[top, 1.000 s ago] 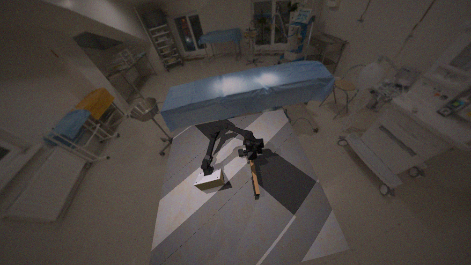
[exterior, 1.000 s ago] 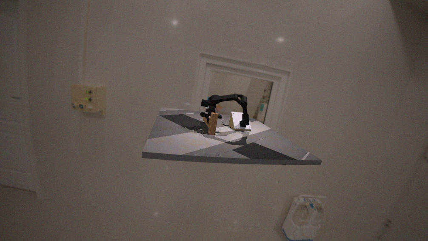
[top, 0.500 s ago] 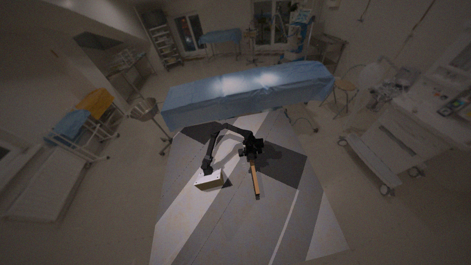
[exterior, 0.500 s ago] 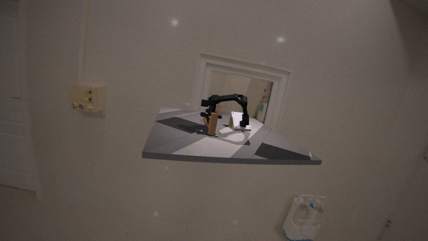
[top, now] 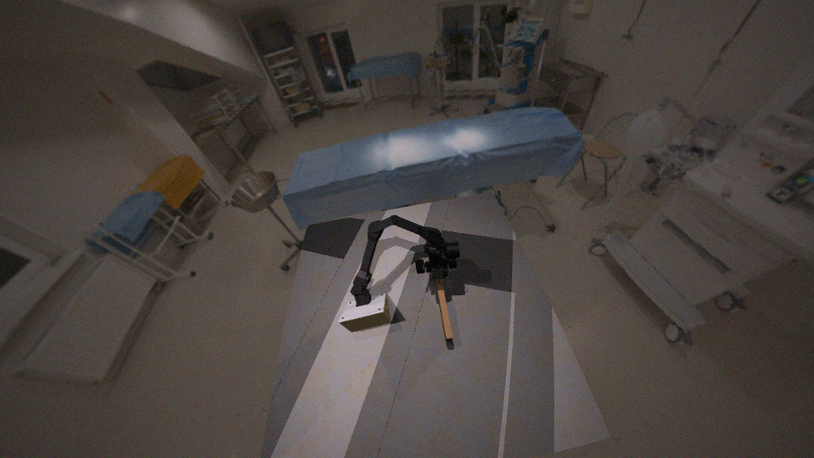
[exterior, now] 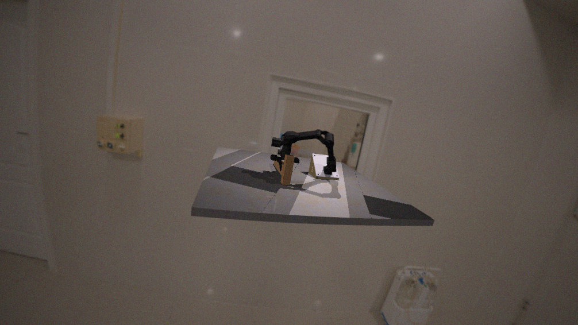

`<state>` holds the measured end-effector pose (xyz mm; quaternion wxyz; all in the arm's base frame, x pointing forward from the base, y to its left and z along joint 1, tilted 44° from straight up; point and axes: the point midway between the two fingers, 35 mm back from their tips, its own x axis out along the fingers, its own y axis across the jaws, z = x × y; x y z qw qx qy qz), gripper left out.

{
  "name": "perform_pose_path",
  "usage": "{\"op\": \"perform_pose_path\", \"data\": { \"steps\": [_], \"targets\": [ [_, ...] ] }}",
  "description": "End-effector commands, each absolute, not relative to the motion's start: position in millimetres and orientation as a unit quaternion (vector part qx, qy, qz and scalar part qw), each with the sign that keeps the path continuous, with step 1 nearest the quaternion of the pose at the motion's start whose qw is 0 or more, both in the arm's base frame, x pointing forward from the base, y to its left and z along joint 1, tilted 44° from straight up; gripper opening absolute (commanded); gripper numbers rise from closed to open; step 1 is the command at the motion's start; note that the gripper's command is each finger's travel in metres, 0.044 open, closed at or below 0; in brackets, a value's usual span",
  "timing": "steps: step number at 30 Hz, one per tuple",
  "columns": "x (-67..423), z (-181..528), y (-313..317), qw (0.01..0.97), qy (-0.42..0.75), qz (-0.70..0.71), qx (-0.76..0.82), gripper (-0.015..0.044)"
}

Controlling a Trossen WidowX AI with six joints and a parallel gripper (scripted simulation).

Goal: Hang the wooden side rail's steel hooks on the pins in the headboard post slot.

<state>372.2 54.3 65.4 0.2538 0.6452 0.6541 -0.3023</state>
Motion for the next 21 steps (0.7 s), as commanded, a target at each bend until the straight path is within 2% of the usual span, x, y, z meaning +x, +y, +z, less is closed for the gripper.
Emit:
{"op": "perform_pose_path", "data": {
  "steps": [1,21],
  "targets": [
    [373.0,65.9,54.5,0.252,0.653,-0.301,0.648,0.0],
    [372.8,63.6,56.9,0.252,0.653,-0.301,0.648,0.0]
  ]
}}
